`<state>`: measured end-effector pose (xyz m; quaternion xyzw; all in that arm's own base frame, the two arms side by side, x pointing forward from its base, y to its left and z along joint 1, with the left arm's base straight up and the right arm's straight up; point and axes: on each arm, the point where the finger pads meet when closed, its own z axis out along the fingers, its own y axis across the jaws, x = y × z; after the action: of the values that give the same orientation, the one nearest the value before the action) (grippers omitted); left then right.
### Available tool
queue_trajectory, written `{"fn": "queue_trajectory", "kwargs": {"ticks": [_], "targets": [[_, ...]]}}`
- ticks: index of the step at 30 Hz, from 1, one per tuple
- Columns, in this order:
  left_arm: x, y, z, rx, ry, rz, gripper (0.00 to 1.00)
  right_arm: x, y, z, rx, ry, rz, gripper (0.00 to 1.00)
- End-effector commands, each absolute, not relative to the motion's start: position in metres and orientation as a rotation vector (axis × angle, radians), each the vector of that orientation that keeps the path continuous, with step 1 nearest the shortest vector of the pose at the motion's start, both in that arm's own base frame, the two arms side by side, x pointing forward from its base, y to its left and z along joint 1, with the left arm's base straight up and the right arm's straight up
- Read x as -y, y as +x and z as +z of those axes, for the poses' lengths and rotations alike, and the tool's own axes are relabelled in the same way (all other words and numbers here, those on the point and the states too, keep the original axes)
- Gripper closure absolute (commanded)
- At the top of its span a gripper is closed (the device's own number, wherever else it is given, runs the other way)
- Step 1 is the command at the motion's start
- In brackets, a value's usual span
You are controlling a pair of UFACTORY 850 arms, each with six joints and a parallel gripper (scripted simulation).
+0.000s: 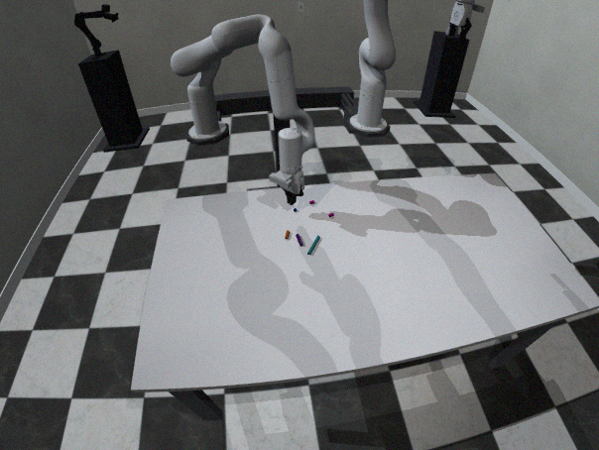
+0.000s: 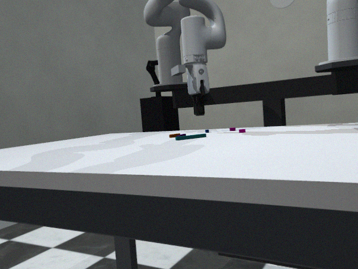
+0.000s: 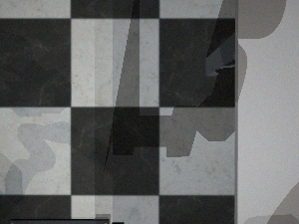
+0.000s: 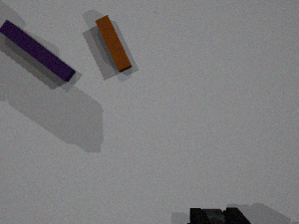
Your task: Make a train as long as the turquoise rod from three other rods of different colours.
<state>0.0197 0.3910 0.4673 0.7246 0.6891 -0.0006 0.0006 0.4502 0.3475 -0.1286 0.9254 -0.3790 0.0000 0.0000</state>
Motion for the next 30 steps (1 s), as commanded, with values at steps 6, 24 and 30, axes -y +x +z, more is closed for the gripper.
{"fn": "queue_trajectory", "kwargs": {"ticks": [6,24,30], "targets": [[-0.391,0.020,0.468,-2.165,2.277,0.000,0.00,-0.348,0.452,-0.164,1.191,2.909,0.002,0.94],[-0.391,0.020,0.468,-2.165,2.277,0.000,0.00,-0.348,0.452,-0.178,1.191,2.909,0.002,0.94],[-0.391,0.020,0.468,-2.165,2.277,0.000,0.00,-0.348,0.452,-0.178,1.191,2.909,0.002,0.94]]}}
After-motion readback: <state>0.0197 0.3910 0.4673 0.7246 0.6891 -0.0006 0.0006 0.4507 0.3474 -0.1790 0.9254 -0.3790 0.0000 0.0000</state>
